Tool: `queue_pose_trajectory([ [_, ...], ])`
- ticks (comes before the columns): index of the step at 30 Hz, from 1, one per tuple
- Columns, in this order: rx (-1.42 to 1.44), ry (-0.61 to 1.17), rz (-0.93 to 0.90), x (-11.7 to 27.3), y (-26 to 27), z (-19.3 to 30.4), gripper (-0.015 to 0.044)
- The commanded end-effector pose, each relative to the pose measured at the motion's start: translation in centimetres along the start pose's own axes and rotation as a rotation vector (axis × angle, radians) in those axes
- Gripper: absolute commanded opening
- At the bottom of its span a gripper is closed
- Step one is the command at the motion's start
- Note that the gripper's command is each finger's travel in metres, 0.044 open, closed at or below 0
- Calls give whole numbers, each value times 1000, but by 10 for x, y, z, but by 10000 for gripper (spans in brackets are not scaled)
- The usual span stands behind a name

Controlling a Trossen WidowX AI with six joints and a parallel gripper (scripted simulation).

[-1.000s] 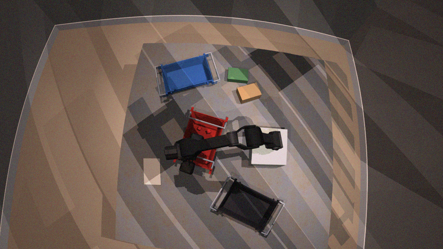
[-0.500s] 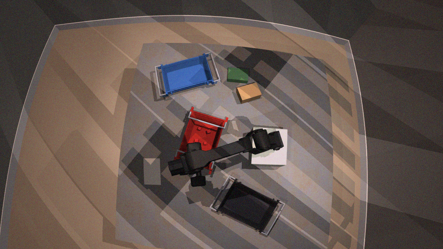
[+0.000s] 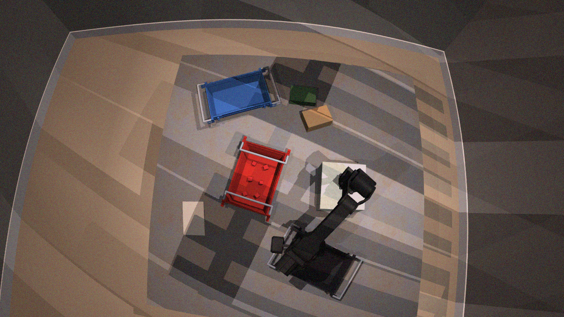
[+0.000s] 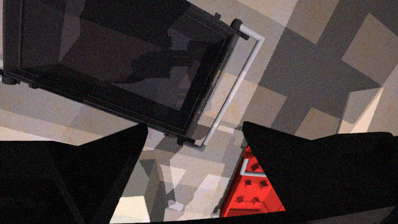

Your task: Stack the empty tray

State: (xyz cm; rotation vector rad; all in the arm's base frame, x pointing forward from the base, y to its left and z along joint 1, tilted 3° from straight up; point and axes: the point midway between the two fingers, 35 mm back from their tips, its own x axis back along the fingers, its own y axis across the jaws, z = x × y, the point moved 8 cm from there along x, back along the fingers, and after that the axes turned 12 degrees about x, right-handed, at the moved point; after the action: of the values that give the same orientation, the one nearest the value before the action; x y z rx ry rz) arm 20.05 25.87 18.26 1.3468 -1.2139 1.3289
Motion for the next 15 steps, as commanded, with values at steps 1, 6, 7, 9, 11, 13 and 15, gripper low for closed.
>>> queue_pose_trajectory([
  [1, 518, -3, -8, -23, 64, -16, 440],
  [6, 975, -21, -10, -40, 119, -19, 440],
  [7, 1066, -25, -10, -44, 129, -18, 440],
  [9, 1144, -28, -10, -47, 138, -16, 440],
  [11, 1156, -28, -10, -47, 140, -16, 440],
  [13, 1156, -28, -10, -47, 140, -16, 440],
  [15, 1156, -28, -10, -47, 140, -16, 440],
])
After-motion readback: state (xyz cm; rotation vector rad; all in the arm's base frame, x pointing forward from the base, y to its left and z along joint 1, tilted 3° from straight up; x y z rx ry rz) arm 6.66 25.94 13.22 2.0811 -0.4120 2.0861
